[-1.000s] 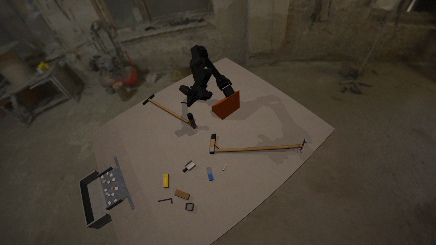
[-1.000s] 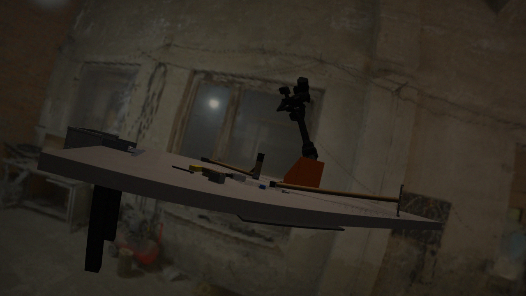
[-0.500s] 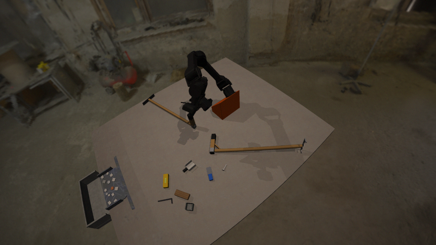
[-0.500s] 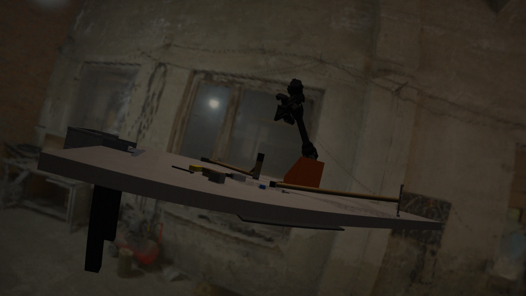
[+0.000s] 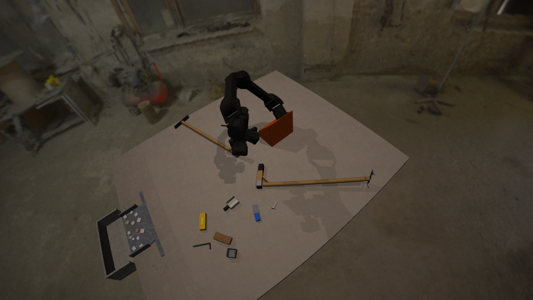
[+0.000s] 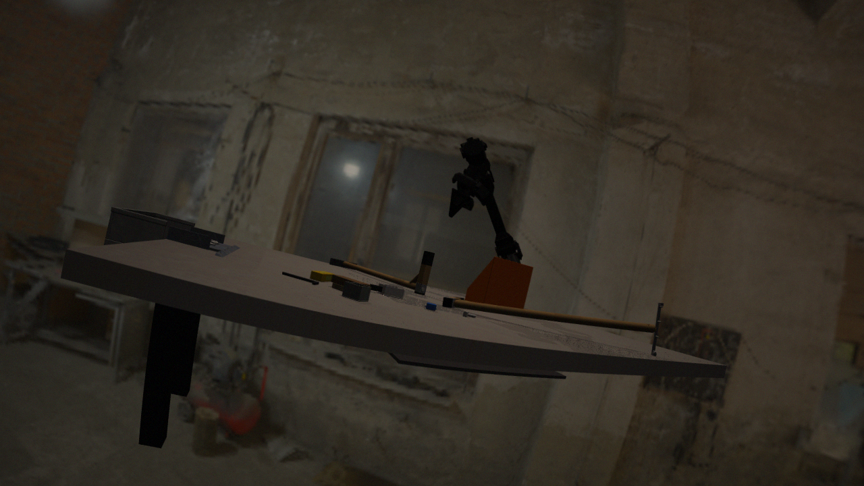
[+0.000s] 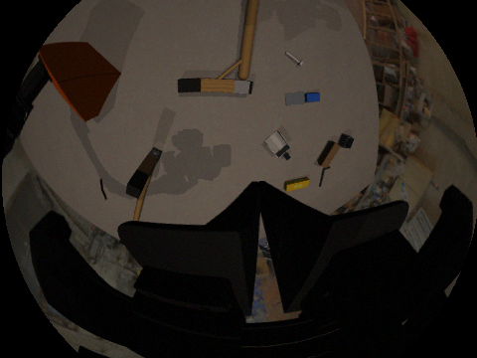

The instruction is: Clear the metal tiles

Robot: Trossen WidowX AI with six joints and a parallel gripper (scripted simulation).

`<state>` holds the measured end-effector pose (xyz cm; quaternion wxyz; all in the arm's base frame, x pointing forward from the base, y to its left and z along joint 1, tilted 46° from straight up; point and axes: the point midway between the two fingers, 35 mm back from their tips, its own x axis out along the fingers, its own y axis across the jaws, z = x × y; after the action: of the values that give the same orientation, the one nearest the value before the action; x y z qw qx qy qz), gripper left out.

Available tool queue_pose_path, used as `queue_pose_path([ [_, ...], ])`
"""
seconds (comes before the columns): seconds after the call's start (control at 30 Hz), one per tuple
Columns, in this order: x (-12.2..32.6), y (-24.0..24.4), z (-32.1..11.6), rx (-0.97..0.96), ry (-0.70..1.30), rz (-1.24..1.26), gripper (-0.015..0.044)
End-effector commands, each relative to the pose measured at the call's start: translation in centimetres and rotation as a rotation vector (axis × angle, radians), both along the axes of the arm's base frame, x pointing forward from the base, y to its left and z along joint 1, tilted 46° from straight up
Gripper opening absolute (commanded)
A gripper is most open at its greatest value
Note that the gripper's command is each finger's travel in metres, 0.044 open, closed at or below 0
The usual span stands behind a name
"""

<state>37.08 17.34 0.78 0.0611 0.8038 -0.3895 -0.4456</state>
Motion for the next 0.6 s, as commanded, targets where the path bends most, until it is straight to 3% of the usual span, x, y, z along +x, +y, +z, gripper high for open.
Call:
queue_pose_path([
  [0.0, -0.1, -1.0, -1.7, -0.033, 0.148, 0.021, 0.0000],
  [0.4, -0.5, -3.4, -5.3, -0.062, 0.510, 0.079, 0.0000],
  [0.57, -0.6, -3.5, -5.5, -0.062, 0.530, 0.082, 0.0000],
])
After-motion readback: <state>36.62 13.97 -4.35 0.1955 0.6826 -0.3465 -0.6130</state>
